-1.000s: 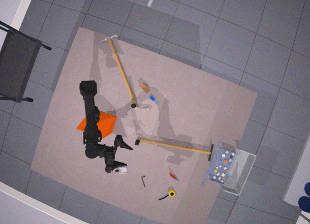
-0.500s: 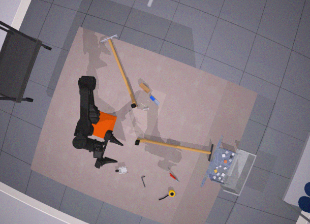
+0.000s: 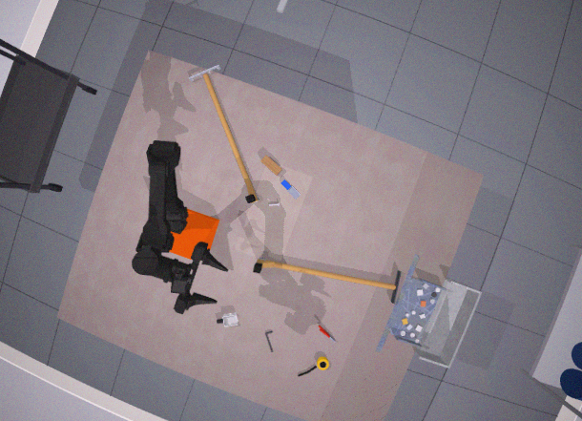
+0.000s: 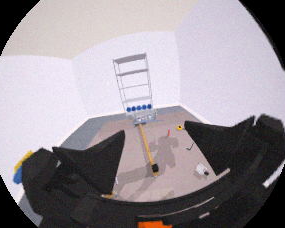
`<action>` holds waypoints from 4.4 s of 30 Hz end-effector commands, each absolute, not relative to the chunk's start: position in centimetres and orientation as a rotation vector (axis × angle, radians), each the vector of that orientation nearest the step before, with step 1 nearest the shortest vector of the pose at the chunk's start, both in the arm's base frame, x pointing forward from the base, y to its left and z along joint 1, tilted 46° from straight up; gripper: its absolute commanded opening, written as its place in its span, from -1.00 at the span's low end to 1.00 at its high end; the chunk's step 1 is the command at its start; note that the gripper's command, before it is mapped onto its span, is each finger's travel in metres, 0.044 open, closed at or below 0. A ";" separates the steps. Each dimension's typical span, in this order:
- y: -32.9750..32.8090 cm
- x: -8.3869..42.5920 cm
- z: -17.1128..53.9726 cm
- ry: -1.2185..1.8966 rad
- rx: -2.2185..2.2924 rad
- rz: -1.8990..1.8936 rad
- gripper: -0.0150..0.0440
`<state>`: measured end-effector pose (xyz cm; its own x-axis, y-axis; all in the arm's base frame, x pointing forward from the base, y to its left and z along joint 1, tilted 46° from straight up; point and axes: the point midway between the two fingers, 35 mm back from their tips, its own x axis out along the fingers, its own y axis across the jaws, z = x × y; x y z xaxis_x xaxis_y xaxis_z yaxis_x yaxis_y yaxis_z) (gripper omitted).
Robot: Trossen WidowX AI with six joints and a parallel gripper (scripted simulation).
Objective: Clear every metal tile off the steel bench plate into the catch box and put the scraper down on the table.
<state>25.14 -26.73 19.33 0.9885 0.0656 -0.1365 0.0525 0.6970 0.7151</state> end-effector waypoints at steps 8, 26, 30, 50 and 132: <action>-26.6 25.1 19.5 0.154 0.801 0.011 1.00; -26.9 26.3 19.2 0.180 0.817 0.022 1.00; -27.0 27.4 18.9 0.207 0.831 0.033 1.00; -26.8 33.4 17.1 0.349 0.876 0.097 1.00; -6.5 55.2 2.5 1.014 0.677 0.524 1.00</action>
<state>54.99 -7.55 3.70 0.4676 0.6710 -0.5754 -0.0837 0.6816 0.7269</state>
